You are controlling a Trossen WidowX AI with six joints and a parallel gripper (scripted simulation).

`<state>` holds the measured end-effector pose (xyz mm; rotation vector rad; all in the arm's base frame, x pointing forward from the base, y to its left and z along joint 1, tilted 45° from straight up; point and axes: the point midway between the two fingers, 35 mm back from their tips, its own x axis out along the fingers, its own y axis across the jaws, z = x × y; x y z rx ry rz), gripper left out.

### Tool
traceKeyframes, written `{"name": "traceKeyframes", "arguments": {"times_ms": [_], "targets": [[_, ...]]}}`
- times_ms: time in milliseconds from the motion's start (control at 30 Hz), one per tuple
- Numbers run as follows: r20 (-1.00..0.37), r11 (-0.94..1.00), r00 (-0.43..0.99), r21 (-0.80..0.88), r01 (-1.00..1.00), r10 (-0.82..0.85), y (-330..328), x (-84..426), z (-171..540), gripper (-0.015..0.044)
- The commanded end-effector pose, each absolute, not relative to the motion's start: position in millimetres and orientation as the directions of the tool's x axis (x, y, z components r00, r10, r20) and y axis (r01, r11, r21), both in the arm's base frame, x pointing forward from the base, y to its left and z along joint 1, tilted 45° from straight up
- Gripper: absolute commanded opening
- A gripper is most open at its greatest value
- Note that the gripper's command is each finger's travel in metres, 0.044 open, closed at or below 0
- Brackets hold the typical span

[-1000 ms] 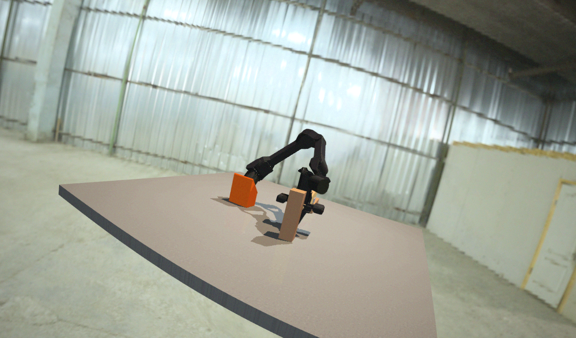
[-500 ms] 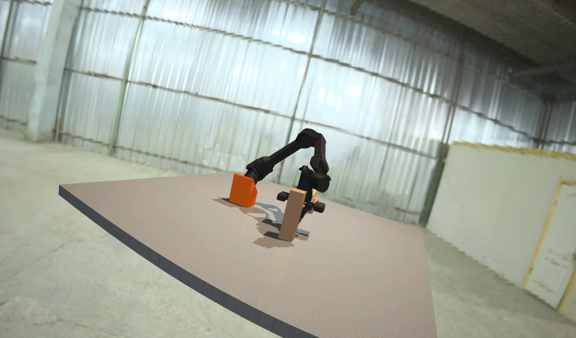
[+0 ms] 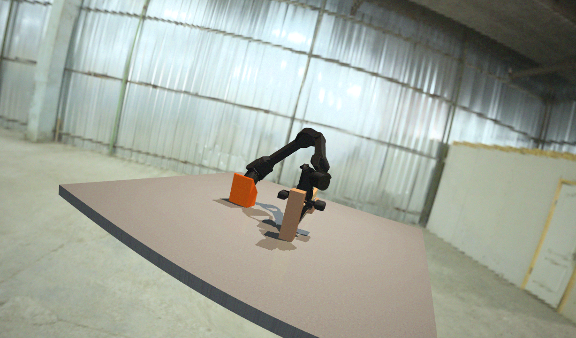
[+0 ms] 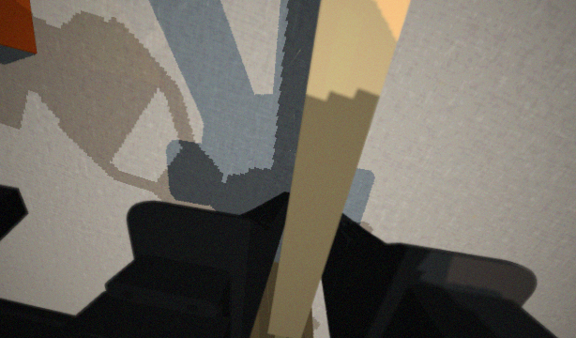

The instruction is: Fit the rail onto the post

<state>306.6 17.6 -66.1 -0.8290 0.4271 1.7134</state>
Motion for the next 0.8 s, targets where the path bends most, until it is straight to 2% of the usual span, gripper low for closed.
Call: {"name": "traceKeyframes", "arguments": {"times_ms": [0,767], "targets": [[-0.715,-0.303,-0.119,-0.135,-0.943,0.689,15.1,308.7,-63.0,0.0],[-0.715,-0.303,-0.119,-0.135,-0.943,0.689,7.0,310.1,-54.8,0.0]]}}
